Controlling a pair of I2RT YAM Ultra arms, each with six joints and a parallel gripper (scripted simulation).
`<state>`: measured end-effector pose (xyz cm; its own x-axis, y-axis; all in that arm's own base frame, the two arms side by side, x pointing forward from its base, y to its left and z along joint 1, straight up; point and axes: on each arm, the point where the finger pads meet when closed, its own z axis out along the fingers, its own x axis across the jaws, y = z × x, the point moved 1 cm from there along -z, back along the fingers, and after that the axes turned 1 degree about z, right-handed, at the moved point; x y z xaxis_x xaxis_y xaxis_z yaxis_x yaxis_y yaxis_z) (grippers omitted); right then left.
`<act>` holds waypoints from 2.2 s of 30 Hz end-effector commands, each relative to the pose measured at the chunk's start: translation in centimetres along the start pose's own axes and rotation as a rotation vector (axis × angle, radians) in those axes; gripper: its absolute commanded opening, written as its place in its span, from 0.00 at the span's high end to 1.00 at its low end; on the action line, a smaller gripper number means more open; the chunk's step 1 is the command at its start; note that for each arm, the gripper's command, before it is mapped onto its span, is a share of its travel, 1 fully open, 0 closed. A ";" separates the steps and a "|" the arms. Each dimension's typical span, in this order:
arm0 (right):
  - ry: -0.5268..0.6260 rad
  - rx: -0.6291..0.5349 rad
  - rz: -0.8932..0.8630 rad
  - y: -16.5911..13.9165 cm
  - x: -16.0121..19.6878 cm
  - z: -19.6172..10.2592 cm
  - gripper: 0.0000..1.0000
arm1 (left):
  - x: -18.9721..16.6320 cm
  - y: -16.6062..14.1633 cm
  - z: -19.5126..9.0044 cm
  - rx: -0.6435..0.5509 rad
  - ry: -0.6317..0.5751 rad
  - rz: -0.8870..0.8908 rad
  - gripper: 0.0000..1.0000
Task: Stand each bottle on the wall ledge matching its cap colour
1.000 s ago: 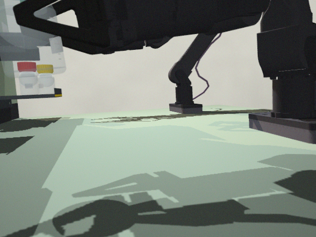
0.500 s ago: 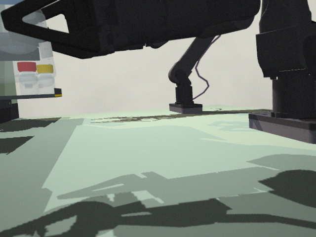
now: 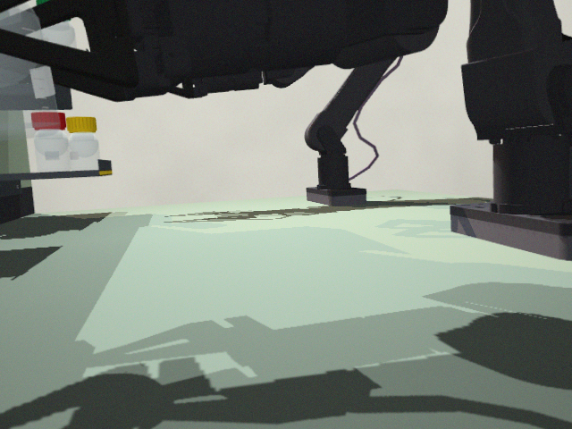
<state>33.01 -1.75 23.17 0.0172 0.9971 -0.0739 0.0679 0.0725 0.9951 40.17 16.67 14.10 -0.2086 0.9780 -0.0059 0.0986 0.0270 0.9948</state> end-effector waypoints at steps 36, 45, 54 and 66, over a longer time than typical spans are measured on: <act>-0.007 -0.030 -0.003 0.8 -0.3 -0.2 0.00 | 0.1 6.2 8.2 -0.149 0.008 0.043 0.48; -0.007 -0.030 -0.003 0.8 -0.3 -0.2 0.00 | 0.0 6.7 8.5 -0.161 0.002 0.046 0.48; -0.009 -0.048 -0.004 1.3 -0.3 -0.3 0.11 | 0.0 6.7 8.5 -0.161 0.002 0.046 0.48; -0.024 -0.226 0.032 4.6 -0.6 3.7 0.19 | 0.1 6.2 8.3 -0.150 0.003 0.042 0.48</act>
<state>35.85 -2.07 23.49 0.0262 0.9982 -0.0534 0.0006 0.0534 0.9986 48.18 18.45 15.90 -0.2086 0.9779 0.0109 0.0591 0.0015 0.9982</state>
